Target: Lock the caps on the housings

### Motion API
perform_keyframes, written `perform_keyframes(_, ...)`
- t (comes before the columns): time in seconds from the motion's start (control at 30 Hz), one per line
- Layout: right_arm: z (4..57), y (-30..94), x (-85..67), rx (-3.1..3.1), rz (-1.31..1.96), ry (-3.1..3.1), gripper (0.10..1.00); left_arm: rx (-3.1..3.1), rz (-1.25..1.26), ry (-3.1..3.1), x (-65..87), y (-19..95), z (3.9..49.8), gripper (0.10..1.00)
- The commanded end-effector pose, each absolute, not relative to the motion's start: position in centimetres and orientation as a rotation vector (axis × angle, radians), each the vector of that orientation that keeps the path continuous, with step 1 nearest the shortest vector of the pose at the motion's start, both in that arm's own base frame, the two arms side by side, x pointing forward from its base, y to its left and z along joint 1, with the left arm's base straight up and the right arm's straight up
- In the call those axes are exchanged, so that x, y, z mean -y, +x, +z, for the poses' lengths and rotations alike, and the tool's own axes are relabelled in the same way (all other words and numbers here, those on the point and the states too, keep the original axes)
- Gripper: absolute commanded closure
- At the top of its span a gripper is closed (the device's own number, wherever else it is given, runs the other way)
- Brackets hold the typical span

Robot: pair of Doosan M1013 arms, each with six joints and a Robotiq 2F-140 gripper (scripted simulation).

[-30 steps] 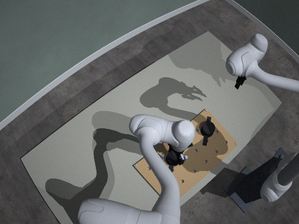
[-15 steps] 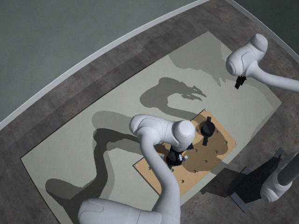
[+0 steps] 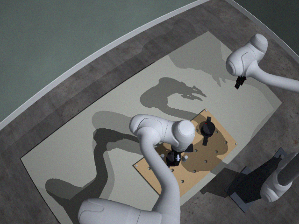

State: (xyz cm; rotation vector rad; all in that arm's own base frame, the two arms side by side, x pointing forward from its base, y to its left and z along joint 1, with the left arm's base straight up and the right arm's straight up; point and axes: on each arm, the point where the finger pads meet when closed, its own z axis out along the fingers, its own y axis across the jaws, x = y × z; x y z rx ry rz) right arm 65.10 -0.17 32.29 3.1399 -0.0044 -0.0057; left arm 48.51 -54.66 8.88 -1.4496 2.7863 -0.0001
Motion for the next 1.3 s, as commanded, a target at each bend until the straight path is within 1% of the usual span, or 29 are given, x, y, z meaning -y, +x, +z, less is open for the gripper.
perform_keyframes(0.0, 32.37, 65.12, 0.16, 0.004, -0.004, 3.14, 0.77, -2.831, -0.003, -1.361, 54.68, 48.54, 8.96, 0.999)
perform_keyframes(1.27, 32.37, 65.12, 0.16, 0.004, -0.004, 3.14, 0.77, -3.088, -0.003, -0.572, 54.68, 48.54, 8.97, 0.999)
